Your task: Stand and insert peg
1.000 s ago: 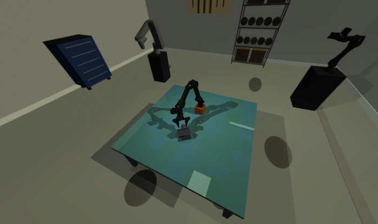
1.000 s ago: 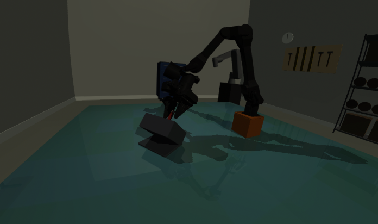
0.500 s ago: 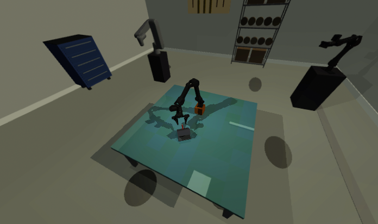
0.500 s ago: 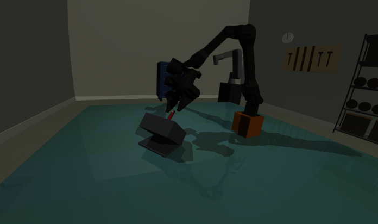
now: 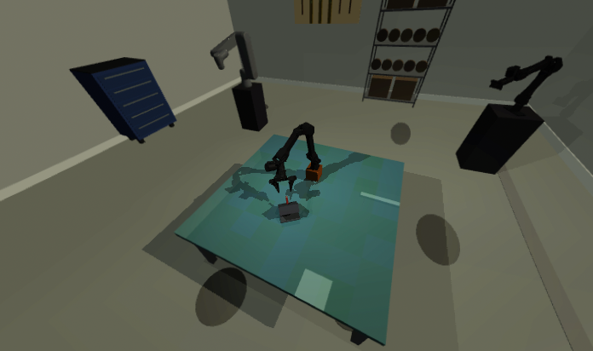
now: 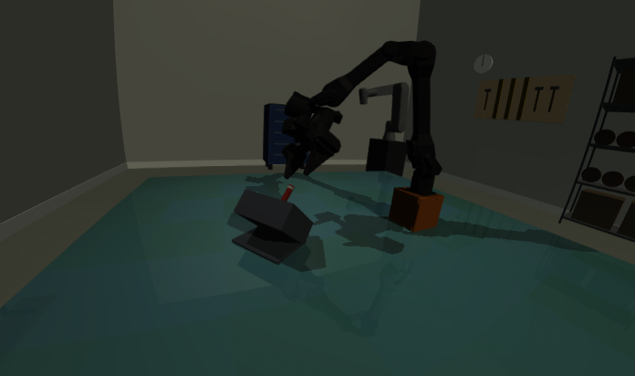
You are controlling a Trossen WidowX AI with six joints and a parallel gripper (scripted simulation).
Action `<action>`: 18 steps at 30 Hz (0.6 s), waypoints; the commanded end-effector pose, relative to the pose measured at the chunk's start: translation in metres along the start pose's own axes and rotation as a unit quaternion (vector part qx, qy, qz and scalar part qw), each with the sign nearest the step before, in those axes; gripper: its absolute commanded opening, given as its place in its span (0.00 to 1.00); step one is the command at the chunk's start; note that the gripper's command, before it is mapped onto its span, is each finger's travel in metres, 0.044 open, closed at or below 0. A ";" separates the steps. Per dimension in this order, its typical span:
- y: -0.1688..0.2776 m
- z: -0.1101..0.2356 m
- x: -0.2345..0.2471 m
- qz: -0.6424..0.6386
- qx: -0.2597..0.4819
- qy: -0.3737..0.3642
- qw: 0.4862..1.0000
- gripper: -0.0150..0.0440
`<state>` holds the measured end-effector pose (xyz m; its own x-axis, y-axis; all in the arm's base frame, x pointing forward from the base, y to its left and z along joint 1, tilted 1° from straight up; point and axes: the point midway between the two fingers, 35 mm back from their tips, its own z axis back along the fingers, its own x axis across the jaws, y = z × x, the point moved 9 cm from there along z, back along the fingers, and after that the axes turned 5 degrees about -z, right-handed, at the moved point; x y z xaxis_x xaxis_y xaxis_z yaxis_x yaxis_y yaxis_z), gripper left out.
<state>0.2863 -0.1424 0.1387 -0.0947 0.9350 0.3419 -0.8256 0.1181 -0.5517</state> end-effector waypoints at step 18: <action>0.004 0.039 -0.003 0.005 -0.007 0.000 1.000 1.00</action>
<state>0.2648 -0.1554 0.1568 -0.0926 0.9349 0.3427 -0.8260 0.1201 -0.5508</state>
